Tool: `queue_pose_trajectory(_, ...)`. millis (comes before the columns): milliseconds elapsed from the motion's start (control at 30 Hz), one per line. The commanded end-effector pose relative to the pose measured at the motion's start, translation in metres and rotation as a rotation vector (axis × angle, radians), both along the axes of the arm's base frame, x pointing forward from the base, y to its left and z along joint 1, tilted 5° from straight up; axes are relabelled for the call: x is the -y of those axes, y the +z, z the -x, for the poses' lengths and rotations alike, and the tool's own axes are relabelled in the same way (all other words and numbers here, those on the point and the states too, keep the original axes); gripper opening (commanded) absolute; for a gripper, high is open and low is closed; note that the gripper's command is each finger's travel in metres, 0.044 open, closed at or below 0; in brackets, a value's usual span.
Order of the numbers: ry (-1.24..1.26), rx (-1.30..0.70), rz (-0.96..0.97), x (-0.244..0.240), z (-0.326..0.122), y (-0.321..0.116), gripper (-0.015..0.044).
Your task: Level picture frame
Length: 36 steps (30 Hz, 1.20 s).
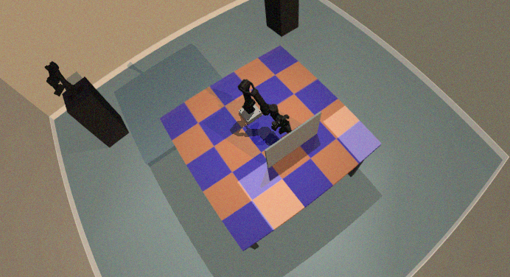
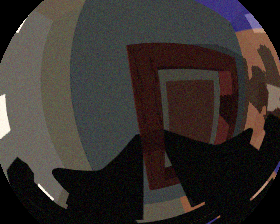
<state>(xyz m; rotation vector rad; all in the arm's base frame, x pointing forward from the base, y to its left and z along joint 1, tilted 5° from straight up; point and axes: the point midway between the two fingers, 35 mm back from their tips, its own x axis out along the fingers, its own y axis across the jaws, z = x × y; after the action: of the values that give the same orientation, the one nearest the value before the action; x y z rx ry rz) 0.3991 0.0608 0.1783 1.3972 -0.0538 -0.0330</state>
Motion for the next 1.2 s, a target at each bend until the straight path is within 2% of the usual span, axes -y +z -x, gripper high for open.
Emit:
queue_pose_trajectory(0, 0.001, 0.002, -0.025, 0.0, 0.0, 0.0, 0.0)
queue_pose_trajectory(533, 0.003, 0.007, -0.108, 0.0, 0.0, 0.0, 0.0)
queue_pose_trajectory(867, 0.001, 0.005, -0.093, 0.0, 0.0, 0.0, 0.026)
queue_pose_trajectory(1033, 0.001, 0.005, -0.084, -0.001, 0.007, 0.001, 0.026)
queue_pose_trajectory(1167, 0.003, 0.002, -0.034, -0.006, 0.051, 0.001, 0.026)
